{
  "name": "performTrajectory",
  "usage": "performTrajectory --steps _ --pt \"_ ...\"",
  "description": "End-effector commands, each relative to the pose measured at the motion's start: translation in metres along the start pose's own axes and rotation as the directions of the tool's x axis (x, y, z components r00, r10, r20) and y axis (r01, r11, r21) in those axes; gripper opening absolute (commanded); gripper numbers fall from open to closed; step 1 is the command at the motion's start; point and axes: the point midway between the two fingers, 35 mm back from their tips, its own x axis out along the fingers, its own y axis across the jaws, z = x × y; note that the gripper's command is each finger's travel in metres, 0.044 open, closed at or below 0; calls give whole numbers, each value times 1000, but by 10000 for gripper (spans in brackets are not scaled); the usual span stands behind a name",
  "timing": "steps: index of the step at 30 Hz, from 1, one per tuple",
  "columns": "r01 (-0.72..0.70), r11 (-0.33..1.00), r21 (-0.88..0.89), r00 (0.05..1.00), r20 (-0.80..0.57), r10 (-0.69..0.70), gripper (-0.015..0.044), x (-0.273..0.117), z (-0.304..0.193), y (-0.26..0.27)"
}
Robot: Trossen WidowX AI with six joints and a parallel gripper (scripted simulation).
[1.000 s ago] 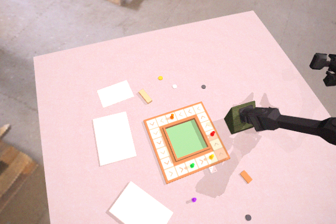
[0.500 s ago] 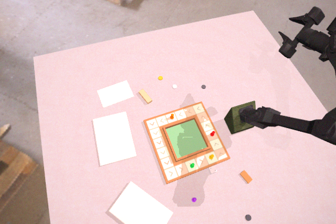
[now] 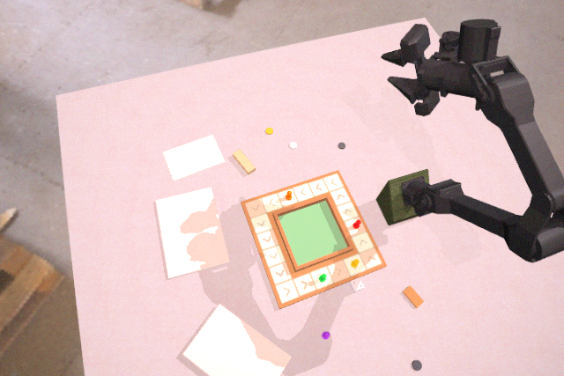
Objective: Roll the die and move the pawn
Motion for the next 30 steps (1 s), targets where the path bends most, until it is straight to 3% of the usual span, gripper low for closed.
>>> performTrajectory --steps 1,9,15,23,30 --pt "38 949 -312 989 -121 -79 275 16 -72 -7" --pt "-47 617 -786 915 -281 -289 275 25 -196 -54" --pt "-231 250 -940 815 -328 -477 275 13 -270 -116" --pt "-555 -190 -810 641 -272 -718 275 -24 -327 -218" --pt "-789 -370 -491 489 -138 -861 275 -65 -335 -299"
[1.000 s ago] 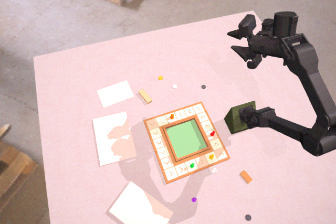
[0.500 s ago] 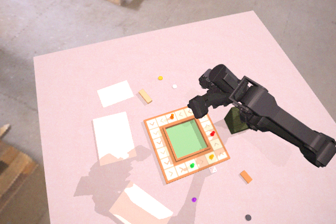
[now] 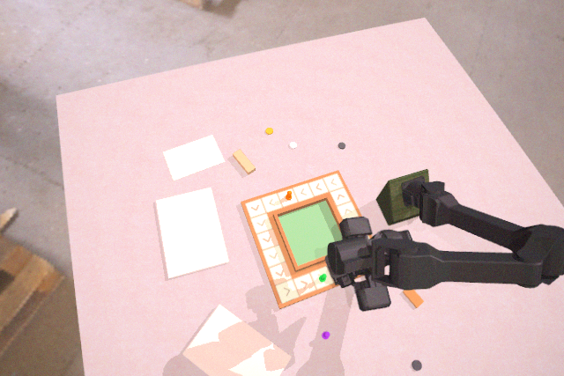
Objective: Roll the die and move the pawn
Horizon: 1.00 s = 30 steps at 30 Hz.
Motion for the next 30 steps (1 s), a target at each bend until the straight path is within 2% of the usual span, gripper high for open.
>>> performTrajectory --steps 1,9,19,30 --pt "-47 979 -200 993 -119 23 275 19 -31 25" --pt "-47 979 -200 993 -119 23 275 19 -29 21" --pt "-48 979 -201 993 -119 24 275 49 -32 20" --pt "-48 978 -201 993 -119 24 275 61 -33 20"
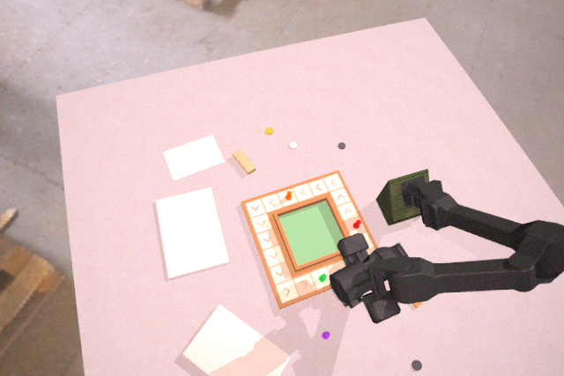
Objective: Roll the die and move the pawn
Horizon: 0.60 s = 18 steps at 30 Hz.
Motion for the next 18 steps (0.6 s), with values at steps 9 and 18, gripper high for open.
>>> performTrajectory --steps 9,18 --pt "1 1000 8 1000 -6 -1 275 21 -2 -2" --pt "0 1000 8 1000 -6 0 196 28 -2 -2"
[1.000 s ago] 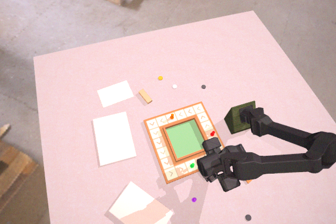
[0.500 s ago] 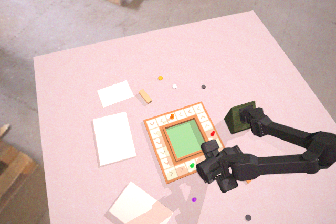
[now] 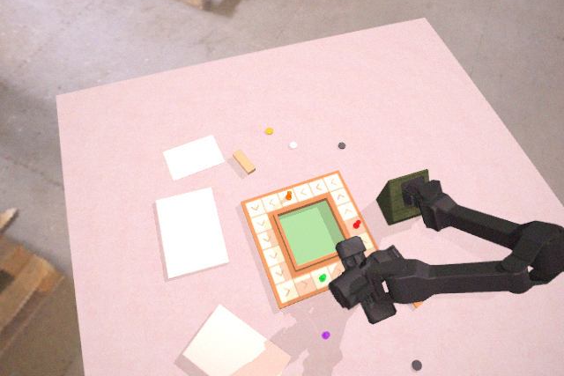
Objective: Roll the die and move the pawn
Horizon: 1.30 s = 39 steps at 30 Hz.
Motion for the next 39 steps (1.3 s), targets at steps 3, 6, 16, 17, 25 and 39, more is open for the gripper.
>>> performTrajectory --steps 3,6,16,17,25,39 --pt "-5 1000 5 1000 -5 5 118 3 -1 0" --pt "-5 1000 5 1000 -5 5 97 3 -1 0" --pt "2 1000 5 1000 -4 -2 0 -10 2 -1" --pt "5 1000 4 1000 -4 -5 0 -15 3 -2" --pt "14 1000 5 1000 -6 -14 0 -59 6 -2" --pt "0 1000 7 1000 -7 0 0 -119 -2 6"
